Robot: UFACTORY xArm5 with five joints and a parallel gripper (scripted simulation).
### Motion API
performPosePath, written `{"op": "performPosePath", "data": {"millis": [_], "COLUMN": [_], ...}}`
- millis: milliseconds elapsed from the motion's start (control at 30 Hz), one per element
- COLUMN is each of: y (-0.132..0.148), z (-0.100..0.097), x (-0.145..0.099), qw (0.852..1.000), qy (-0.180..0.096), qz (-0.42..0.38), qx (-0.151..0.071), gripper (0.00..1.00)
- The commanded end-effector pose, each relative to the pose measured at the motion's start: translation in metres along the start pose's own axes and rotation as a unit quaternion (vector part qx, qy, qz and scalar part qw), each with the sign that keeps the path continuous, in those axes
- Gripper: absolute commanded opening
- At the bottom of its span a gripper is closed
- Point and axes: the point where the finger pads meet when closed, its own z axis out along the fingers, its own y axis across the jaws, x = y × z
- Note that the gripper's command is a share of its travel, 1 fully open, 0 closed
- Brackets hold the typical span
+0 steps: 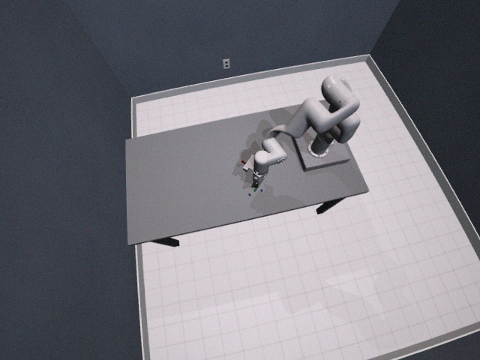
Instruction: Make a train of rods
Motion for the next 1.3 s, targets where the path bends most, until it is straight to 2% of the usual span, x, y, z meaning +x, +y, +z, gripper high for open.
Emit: {"op": "performPosePath", "data": {"millis": [0, 200, 400, 467, 600, 700, 1267], "y": [-0.0001, 0.0015, 0.0032, 0.0032, 0.0042, 0.0046, 0.0048], "z": [0.0009, 0.0037, 0.0065, 0.0065, 0.0083, 0.0090, 0.0092], "x": [0.0005, 0.0003, 0.0000, 0.0000, -0.0002, -0.0002, -0.0003], "qw": [0.996, 0.982, 0.957, 0.957, 0.936, 0.927, 0.923], "qy": [0.001, 0.001, 0.002, 0.002, 0.002, 0.002, 0.002], "qz": [-0.084, -0.187, -0.290, -0.290, -0.351, -0.375, -0.384], "qx": [0.002, 0.002, 0.002, 0.002, 0.002, 0.001, 0.001], "gripper": [1.00, 1.00, 1.00, 1.00, 1.00, 1.00, 1.00]}}
